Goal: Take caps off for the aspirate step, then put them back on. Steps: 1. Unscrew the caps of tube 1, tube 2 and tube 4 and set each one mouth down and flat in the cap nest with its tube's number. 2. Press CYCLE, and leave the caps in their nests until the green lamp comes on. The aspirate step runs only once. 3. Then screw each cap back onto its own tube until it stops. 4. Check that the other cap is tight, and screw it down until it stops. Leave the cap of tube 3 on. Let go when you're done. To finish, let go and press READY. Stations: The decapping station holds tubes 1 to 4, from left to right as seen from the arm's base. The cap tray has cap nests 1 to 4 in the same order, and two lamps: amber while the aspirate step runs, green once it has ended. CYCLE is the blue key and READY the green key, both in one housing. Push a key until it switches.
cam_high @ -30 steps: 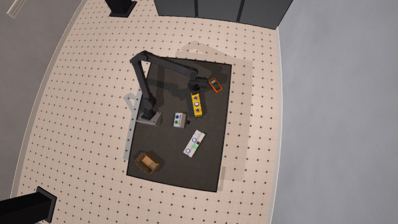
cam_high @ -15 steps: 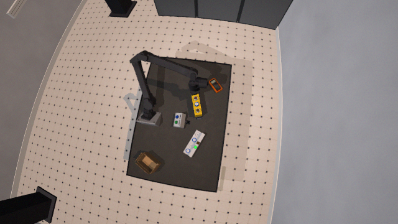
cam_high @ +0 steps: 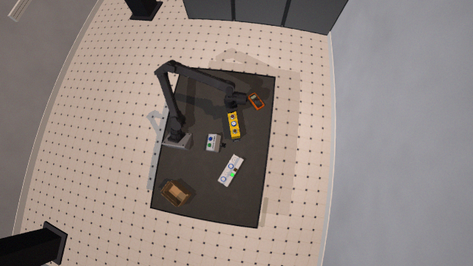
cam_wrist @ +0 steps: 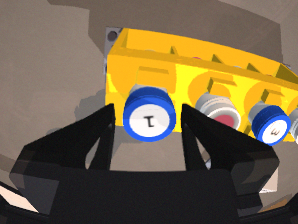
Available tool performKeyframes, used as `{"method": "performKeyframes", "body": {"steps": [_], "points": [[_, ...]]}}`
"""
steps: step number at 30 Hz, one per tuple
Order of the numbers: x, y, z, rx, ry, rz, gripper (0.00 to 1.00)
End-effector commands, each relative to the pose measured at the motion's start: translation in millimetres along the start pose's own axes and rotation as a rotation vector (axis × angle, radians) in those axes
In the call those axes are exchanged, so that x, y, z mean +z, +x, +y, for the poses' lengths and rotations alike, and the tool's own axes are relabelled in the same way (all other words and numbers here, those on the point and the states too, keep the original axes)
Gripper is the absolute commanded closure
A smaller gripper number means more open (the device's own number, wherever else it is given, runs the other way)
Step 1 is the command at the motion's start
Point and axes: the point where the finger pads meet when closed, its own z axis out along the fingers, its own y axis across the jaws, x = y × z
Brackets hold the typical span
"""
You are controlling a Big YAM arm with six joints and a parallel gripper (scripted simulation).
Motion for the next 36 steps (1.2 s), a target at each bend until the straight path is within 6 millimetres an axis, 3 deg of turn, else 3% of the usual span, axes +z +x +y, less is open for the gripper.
{"method": "performKeyframes", "body": {"steps": [1,2,16,36], "points": [[9.3,-3.1,1.3,-0.005,-0.005,0.013,0.51],[9.3,-3.1,1.3,-0.006,-0.005,0.013,1.0],[9.3,-3.1,1.4,-0.007,-0.005,0.013,1.0],[11.5,-0.6,0.6,0.6,0.0,0.018,1.0]]}}
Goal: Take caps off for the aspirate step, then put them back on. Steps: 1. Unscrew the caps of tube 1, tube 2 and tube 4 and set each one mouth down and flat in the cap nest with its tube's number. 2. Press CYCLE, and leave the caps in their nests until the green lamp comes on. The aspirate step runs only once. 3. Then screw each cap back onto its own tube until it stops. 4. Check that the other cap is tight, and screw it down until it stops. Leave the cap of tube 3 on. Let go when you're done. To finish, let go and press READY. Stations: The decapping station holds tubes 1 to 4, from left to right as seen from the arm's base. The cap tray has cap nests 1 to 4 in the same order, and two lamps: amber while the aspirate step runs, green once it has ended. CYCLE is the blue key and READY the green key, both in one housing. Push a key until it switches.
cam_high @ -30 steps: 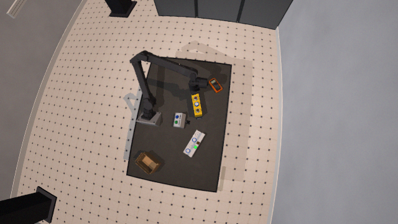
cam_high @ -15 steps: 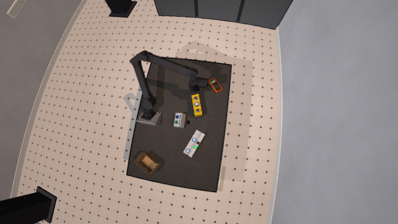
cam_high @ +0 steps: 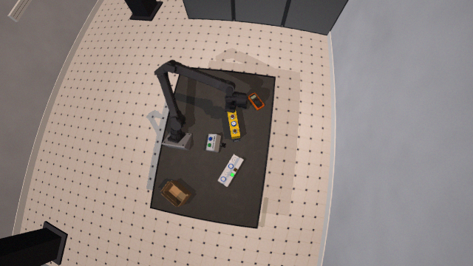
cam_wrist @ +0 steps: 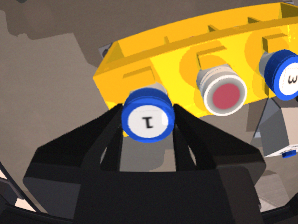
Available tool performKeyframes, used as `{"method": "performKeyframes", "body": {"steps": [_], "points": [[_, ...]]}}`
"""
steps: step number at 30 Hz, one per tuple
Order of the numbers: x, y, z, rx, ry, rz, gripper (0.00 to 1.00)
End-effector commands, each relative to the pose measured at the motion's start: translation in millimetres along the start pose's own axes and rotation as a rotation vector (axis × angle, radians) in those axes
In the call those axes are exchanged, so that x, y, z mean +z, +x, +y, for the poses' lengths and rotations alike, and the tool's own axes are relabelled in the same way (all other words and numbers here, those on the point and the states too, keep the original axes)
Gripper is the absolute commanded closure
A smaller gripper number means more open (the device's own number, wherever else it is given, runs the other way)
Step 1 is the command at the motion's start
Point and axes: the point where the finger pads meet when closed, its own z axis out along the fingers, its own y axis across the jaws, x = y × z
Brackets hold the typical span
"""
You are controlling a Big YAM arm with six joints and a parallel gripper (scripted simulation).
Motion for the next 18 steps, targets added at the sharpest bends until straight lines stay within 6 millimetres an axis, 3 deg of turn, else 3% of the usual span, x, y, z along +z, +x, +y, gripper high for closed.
{"method": "performKeyframes", "body": {"steps": [1,6,14,15,18], "points": [[10.8,0.2,1.1,0.161,0.005,0.016,1.0],[10.7,0.3,1.3,0.312,0.006,0.016,1.0],[10.7,0.3,1.4,0.313,0.005,0.016,1.0],[11.4,0.2,1.2,0.313,0.005,0.016,0.51],[11.0,-0.2,1.7,0.312,0.005,0.015,0.51]]}}
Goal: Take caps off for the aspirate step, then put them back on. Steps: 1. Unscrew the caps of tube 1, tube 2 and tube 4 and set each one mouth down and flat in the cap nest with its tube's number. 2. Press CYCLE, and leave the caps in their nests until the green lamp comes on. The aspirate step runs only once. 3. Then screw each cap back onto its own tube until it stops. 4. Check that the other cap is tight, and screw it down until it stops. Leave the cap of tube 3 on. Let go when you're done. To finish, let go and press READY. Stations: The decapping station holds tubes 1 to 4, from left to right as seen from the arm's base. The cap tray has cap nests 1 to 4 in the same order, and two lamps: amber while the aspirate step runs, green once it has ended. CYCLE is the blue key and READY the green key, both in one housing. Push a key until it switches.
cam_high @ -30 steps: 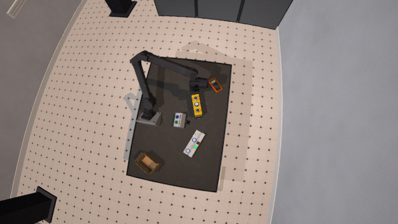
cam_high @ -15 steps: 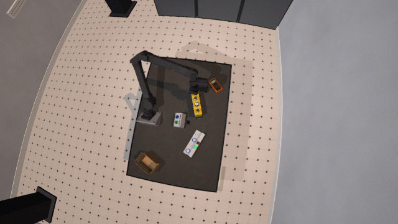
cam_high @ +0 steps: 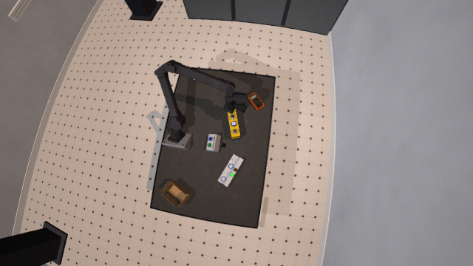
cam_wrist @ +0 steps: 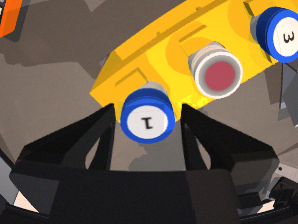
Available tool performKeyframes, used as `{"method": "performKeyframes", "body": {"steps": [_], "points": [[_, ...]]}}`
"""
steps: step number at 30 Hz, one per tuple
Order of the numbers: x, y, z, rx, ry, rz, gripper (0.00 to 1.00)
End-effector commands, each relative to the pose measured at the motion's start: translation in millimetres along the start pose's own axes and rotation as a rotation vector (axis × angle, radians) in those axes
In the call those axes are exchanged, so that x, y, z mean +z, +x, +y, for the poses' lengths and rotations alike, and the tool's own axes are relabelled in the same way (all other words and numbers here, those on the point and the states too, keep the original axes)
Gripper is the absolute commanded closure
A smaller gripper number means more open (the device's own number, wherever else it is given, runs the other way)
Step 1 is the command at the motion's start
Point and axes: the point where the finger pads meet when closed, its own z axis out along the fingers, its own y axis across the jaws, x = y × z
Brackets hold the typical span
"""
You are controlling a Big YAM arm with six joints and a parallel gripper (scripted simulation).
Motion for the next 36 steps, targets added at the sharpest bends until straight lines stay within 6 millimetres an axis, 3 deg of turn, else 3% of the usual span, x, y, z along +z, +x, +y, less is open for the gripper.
{"method": "performKeyframes", "body": {"steps": [1,7,8,13,28,36], "points": [[-3.6,-3.7,8.7,-0.008,-0.005,-0.013,0.51],[-3.6,-3.7,8.7,-0.008,-0.005,-0.013,0.51],[4.3,-3.4,8.9,-0.066,0.0,0.002,0.51],[2.0,-3.1,10.8,-0.186,0.0,0.002,0.51],[1.4,-0.6,10.9,-0.78,-0.002,0.008,0.51],[-1.5,-0.1,13.4,-0.809,-0.002,0.005,0.51]]}}
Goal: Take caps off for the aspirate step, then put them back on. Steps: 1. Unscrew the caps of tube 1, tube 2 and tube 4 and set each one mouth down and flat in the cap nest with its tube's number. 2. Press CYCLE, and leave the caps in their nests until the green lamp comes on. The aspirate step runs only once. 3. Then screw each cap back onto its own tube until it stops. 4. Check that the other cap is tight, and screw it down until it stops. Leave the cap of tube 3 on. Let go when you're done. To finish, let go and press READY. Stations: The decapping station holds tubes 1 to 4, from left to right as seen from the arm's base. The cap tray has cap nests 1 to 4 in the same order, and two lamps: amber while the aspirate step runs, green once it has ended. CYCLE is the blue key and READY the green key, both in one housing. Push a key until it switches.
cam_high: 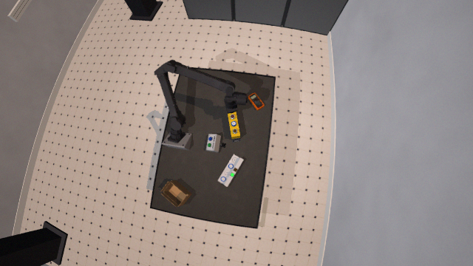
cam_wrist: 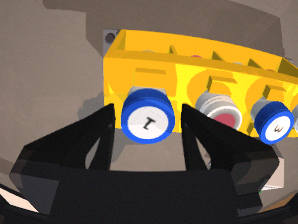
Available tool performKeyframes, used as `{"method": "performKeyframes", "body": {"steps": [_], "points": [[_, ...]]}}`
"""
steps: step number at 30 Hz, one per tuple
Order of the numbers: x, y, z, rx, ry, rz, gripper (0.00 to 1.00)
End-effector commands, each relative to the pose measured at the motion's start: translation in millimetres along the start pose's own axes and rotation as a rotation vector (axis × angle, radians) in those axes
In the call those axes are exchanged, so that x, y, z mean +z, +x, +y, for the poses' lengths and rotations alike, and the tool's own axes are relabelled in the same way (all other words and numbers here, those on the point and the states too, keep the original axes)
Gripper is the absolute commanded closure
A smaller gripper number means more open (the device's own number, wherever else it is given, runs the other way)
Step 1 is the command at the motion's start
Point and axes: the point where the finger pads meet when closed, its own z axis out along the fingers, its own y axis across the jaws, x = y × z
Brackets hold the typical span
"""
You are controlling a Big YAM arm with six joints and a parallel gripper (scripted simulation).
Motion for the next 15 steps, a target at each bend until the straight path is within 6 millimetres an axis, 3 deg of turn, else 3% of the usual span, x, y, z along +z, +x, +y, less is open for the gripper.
{"method": "performKeyframes", "body": {"steps": [1,2,15], "points": [[-2.3,-9.0,10.6,-0.084,-0.005,0.003,0.51],[-5.5,-8.1,4.8,-0.067,0.003,-0.012,1.0],[-5.5,-8.1,4.8,-0.067,0.003,-0.012,1.0]]}}
